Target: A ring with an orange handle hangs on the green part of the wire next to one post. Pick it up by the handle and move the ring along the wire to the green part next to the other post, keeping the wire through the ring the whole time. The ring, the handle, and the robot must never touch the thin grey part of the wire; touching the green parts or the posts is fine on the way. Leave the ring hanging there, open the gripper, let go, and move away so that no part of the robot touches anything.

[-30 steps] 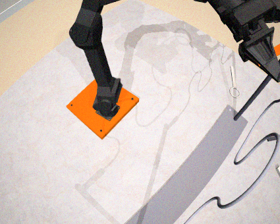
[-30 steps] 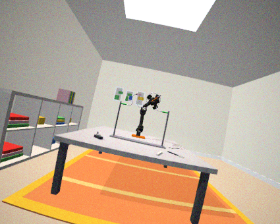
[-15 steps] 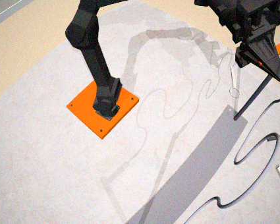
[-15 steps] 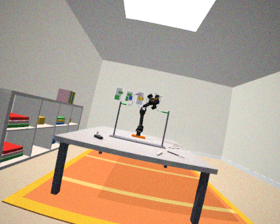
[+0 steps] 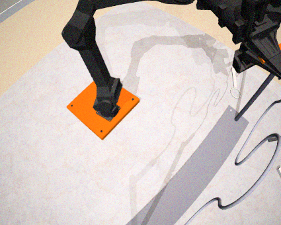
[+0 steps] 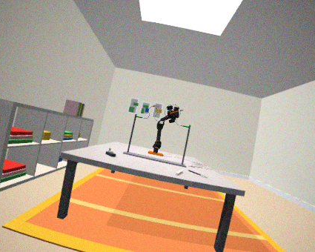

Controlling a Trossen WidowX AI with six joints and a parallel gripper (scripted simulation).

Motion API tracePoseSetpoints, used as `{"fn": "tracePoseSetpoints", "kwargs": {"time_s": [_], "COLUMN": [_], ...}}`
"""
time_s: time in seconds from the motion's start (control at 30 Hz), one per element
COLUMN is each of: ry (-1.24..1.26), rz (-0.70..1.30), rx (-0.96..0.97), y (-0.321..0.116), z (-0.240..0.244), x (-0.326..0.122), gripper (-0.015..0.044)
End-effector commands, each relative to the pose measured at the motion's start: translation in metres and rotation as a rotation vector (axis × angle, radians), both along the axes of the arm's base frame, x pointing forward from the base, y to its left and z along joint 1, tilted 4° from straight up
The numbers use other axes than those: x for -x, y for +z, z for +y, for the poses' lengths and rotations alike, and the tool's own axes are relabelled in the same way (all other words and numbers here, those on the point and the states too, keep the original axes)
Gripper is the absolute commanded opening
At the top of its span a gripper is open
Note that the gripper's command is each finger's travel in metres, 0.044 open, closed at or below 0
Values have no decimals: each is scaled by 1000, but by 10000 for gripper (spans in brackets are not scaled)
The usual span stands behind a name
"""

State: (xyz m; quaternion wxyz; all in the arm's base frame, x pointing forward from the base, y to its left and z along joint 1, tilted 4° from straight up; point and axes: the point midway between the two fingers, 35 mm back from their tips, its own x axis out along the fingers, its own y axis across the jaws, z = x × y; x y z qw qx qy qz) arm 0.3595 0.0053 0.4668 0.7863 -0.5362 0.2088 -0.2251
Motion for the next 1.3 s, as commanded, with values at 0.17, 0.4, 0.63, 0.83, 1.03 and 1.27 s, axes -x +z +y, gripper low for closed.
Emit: {"fn": "tracePoseSetpoints", "kwargs": {"time_s": [0.17, 0.4, 0.63, 0.83, 1.03, 1.27], "ry": [0, 4, 8, 11, 14, 18], "rz": [18, 34, 50, 63, 77, 92], "rx": [105, 191, 277, 351, 424, 510], "y": [4, 7, 10, 13, 16, 19], "z": [-3, -4, -4, -4, -4, -4], "x": [2, 2, 2, 2, 2, 2], "gripper": [-150, -150, -150, -150, -150, -150]}}
